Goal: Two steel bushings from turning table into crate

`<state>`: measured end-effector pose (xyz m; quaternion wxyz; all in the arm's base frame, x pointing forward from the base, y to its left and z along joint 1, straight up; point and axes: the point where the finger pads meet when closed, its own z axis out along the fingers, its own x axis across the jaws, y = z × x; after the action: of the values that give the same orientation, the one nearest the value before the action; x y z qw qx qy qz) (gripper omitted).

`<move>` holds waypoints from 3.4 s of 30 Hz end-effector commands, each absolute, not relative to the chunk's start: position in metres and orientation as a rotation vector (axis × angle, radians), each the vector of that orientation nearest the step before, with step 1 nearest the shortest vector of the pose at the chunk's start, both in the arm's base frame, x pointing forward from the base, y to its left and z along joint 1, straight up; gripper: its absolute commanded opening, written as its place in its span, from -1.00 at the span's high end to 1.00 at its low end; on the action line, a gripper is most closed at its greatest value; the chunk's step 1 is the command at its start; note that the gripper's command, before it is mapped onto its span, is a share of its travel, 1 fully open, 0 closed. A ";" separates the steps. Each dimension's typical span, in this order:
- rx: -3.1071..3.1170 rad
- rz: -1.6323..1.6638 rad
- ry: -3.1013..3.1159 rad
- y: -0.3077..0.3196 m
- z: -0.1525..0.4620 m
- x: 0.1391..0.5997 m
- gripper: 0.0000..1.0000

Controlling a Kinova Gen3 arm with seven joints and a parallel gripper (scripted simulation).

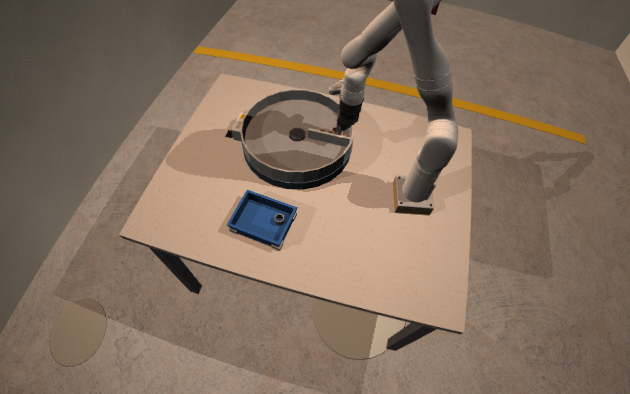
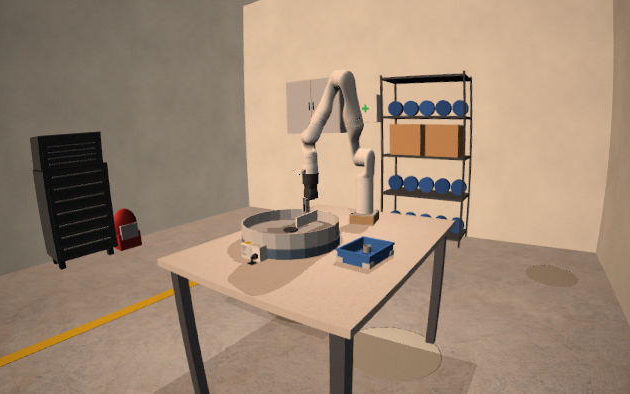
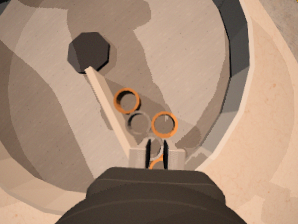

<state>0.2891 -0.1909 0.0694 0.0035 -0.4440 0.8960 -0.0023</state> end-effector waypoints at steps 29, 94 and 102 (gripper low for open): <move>-1.387 -0.004 2.815 -0.192 0.048 0.287 0.21; -1.387 -0.004 2.815 -0.192 0.026 0.287 1.00; -1.387 -0.004 2.815 -0.192 0.026 0.287 1.00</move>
<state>0.2868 -0.1929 0.0259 0.0009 -0.4413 0.8974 -0.0013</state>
